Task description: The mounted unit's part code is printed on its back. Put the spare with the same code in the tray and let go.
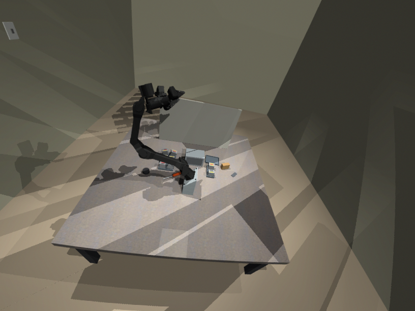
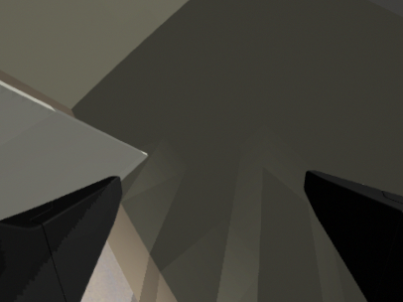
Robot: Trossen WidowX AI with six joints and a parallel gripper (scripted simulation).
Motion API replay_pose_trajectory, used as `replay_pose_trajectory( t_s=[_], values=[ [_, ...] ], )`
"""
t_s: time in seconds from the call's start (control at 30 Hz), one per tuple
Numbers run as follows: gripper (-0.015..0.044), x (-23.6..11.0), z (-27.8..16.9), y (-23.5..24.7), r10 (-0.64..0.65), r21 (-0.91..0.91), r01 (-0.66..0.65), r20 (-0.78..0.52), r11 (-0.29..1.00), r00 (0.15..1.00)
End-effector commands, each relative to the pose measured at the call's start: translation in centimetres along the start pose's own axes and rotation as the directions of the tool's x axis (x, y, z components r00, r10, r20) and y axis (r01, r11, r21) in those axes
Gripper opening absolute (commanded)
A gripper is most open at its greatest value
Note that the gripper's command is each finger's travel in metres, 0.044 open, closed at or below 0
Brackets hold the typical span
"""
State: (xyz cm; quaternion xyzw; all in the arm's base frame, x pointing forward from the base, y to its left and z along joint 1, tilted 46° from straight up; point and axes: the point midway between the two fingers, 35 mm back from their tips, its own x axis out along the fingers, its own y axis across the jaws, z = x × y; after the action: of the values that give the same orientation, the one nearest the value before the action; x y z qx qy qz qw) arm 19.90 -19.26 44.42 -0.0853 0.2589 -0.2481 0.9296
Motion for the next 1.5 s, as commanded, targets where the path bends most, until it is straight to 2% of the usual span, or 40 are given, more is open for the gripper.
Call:
replay_pose_trajectory(
  t_s=[0.0, 0.2, 0.43, 0.6, 0.77, 0.83, 1.47],
  values=[
    [0.0440, 5.0, -1.3, 2.7, 0.167, 0.022, -0.165, -0.093, 0.986, 0.982],
    [0.0440, 12.8, -4.8, 8.7, 0.452, 0.060, -0.455, -0.287, 0.888, 0.845],
    [0.0440, 18.9, -10.6, 18.1, 0.694, 0.188, -0.712, -0.486, 0.676, 0.531],
    [0.0440, 20.9, -15.4, 25.1, 0.773, 0.324, -0.802, -0.584, 0.502, 0.248],
    [0.0440, 21.0, -20.8, 31.7, 0.773, 0.483, -0.805, -0.632, 0.344, -0.049],
    [0.0440, 20.8, -22.2, 33.3, 0.762, 0.524, -0.793, -0.636, 0.312, -0.120],
    [0.0440, 20.3, -22.2, 33.6, 0.760, 0.516, -0.802, -0.638, 0.300, -0.126]
  ],
)
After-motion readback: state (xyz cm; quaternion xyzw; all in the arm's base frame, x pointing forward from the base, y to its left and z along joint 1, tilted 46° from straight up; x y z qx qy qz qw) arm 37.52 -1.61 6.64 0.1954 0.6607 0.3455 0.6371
